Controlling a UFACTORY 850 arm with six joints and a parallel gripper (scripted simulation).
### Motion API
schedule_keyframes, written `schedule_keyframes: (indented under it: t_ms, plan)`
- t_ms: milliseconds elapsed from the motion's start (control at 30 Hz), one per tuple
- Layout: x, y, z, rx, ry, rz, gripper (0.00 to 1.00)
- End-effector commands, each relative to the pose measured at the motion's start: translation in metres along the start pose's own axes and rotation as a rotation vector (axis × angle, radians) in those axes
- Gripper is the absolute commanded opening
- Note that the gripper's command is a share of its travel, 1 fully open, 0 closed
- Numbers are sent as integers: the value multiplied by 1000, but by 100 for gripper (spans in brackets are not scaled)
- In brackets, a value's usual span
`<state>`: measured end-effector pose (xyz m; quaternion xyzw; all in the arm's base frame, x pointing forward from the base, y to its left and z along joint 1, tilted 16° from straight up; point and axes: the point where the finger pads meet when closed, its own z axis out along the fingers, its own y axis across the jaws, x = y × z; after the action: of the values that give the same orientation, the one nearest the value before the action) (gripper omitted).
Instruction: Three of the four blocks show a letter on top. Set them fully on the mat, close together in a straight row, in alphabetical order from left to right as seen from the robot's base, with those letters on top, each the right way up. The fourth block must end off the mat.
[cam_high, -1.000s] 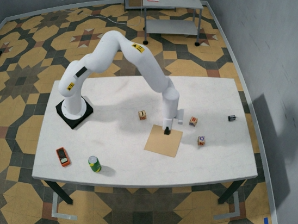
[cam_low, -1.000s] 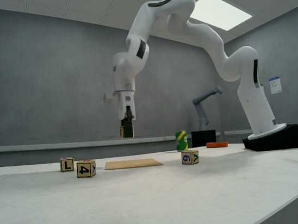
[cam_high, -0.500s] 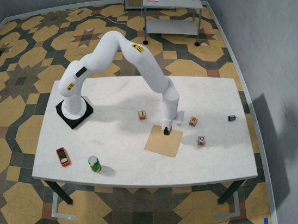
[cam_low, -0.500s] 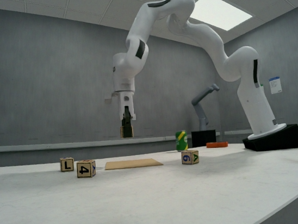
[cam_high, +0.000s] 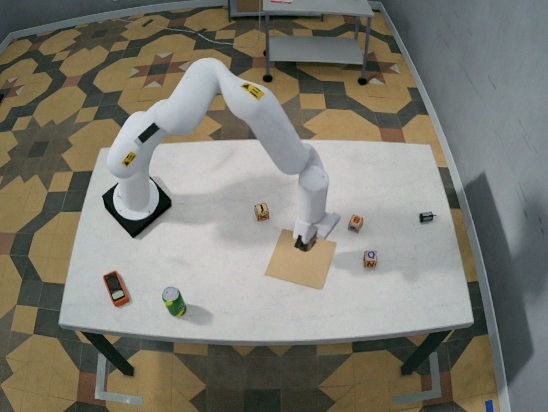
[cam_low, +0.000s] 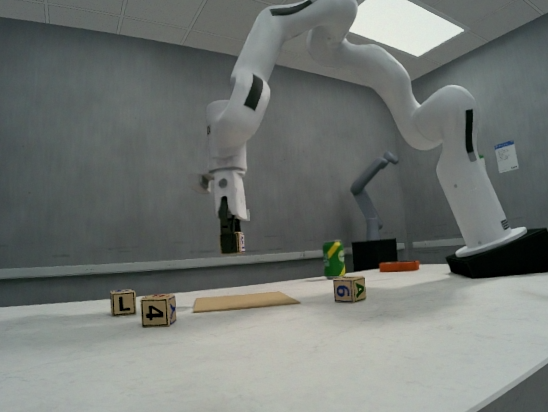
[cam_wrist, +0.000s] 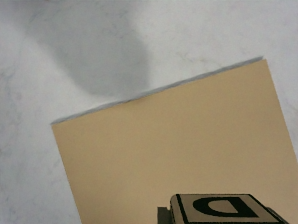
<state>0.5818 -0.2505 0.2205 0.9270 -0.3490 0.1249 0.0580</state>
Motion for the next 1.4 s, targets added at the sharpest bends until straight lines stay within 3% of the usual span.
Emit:
schedule_keyframes:
  t_ms: [0,1367]
  plan:
    - [2,4,-1,-10,10,139,44]
    - [12,32,0,-6,12,1061,44]
